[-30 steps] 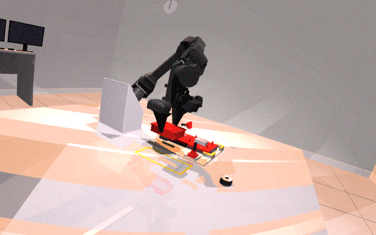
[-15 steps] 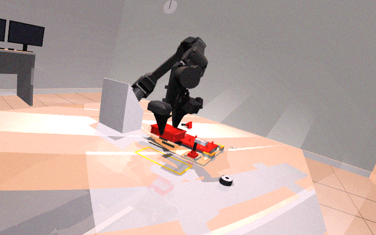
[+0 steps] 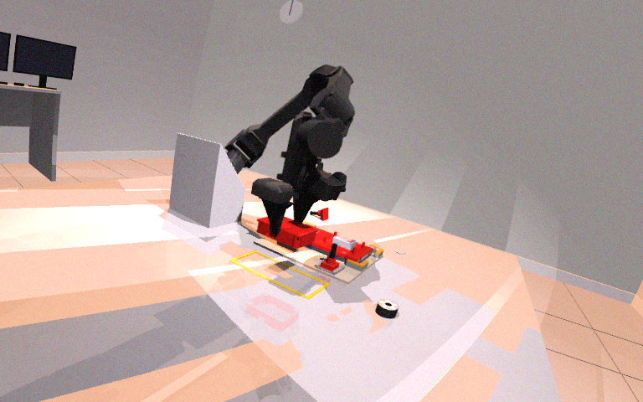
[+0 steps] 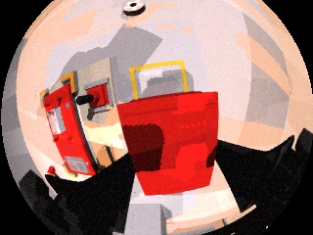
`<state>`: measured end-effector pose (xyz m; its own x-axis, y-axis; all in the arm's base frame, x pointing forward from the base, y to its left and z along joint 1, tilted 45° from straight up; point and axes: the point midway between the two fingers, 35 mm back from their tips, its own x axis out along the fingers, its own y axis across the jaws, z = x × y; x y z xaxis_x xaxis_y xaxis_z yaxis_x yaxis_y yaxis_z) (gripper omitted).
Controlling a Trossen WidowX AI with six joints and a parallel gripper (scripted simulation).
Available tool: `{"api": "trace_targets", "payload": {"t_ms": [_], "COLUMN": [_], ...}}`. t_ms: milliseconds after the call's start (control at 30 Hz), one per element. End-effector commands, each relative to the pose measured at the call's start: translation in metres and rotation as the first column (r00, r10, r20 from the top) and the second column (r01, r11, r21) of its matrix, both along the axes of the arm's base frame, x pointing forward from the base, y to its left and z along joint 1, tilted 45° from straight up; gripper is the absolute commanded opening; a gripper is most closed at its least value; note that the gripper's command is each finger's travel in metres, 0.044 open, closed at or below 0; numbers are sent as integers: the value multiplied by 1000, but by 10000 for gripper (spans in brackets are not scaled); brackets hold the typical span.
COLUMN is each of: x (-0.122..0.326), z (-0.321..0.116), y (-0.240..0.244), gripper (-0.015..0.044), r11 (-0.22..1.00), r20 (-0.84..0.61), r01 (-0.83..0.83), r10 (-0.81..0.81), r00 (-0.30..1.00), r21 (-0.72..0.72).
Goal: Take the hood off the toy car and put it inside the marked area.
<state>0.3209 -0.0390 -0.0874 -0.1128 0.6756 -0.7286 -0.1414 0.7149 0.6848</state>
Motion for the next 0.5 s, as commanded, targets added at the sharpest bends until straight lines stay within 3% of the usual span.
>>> {"api": "trace_targets", "payload": {"t_ms": [0, 467], "x": [0, -1], "z": [-2, -9], "y": [2, 8], "gripper": [0, 0], "r11": [1000, 1000], "r20": [-1, -1], "r01": [5, 5], "r10": [-5, -5], "r00": [1000, 1000], "r21": [3, 3]}}
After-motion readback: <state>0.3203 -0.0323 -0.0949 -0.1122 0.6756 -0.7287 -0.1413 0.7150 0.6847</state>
